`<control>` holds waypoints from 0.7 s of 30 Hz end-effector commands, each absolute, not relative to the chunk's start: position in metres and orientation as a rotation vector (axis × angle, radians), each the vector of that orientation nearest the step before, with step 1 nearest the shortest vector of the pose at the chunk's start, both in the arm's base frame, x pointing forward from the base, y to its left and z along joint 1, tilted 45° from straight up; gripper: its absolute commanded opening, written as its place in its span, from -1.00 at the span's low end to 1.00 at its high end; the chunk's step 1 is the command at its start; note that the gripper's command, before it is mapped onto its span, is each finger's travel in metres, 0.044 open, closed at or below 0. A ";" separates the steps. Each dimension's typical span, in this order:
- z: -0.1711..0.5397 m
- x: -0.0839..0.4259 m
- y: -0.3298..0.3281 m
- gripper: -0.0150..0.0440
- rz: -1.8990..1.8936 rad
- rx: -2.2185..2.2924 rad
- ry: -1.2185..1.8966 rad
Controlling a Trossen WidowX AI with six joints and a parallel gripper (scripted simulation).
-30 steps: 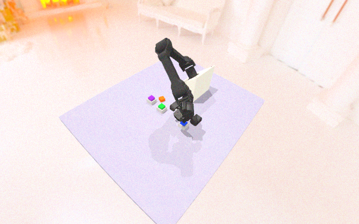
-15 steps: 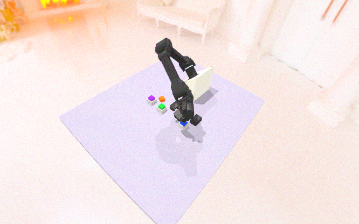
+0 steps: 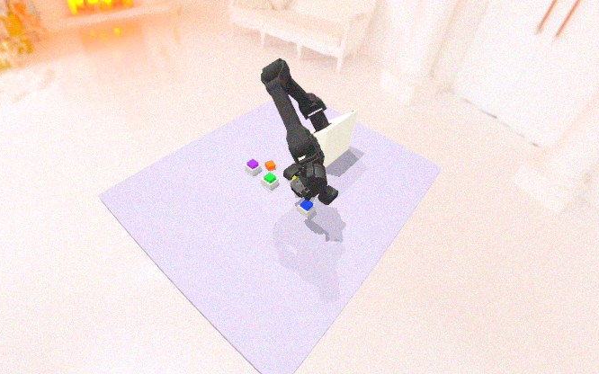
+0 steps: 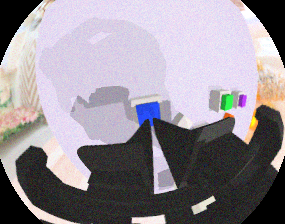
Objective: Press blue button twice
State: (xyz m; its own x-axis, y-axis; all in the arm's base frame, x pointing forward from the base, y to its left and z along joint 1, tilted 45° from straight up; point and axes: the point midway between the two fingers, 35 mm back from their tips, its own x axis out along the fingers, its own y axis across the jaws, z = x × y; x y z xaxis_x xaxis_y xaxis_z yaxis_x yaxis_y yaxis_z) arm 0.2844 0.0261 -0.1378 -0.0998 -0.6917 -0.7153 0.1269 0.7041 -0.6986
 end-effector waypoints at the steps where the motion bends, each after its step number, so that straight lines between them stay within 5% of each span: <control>1: -0.143 0.283 0.021 -0.42 -0.733 -0.484 1.534; 21: -0.157 0.280 0.007 -0.42 -0.734 -0.485 1.533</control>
State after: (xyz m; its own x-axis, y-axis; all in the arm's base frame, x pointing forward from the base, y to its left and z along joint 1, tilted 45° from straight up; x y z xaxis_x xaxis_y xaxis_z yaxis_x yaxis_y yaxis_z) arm 0.2811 0.0086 -0.1567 -0.1042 -0.6872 -0.7189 0.1297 0.7073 -0.6949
